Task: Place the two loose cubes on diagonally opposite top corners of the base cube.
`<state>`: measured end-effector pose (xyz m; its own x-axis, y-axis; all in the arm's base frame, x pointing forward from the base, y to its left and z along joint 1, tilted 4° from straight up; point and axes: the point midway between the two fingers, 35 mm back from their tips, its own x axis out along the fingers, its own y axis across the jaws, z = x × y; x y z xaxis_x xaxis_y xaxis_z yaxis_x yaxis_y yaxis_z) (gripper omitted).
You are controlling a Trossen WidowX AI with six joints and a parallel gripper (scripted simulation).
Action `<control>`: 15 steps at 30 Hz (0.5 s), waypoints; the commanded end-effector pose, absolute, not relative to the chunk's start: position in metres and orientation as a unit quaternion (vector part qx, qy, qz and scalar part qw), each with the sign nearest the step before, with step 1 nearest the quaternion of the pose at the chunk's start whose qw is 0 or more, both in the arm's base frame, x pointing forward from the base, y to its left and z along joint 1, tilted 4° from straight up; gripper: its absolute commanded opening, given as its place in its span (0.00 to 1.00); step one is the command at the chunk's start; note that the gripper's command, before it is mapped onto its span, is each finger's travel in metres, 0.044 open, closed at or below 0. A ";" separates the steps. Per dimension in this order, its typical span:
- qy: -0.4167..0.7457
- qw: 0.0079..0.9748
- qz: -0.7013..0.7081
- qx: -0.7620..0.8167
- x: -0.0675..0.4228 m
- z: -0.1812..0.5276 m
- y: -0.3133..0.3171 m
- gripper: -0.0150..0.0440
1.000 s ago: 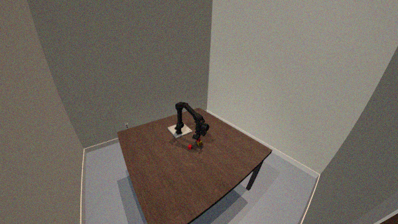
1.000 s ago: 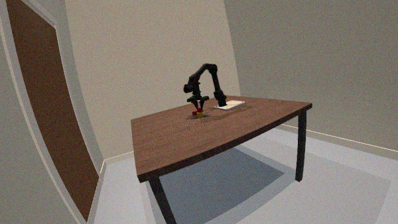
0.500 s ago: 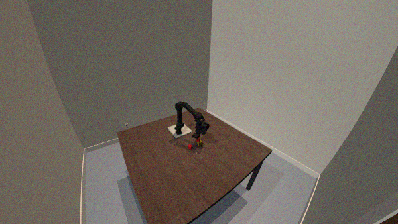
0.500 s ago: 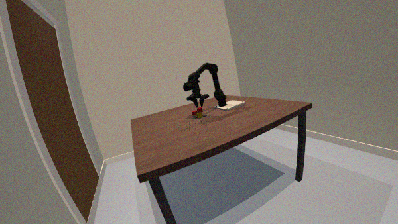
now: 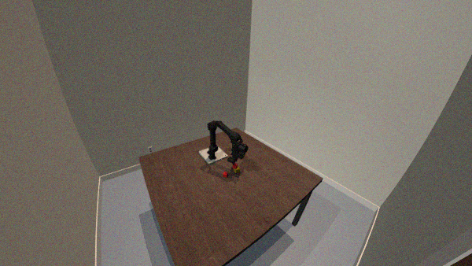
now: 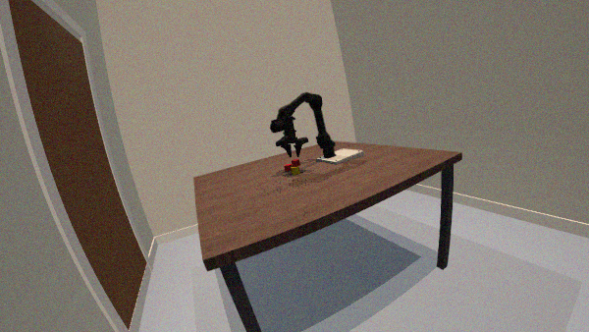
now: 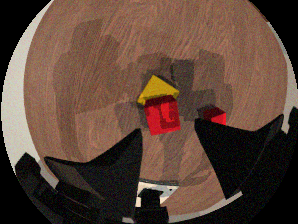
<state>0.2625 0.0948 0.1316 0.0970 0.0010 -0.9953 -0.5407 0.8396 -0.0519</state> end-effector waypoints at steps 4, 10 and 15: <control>0.669 0.739 0.053 -0.060 0.270 0.143 0.066 0.70; 0.664 0.735 -0.094 0.100 0.274 0.154 0.035 0.70; 0.635 0.706 -0.213 0.230 0.275 0.163 0.009 0.70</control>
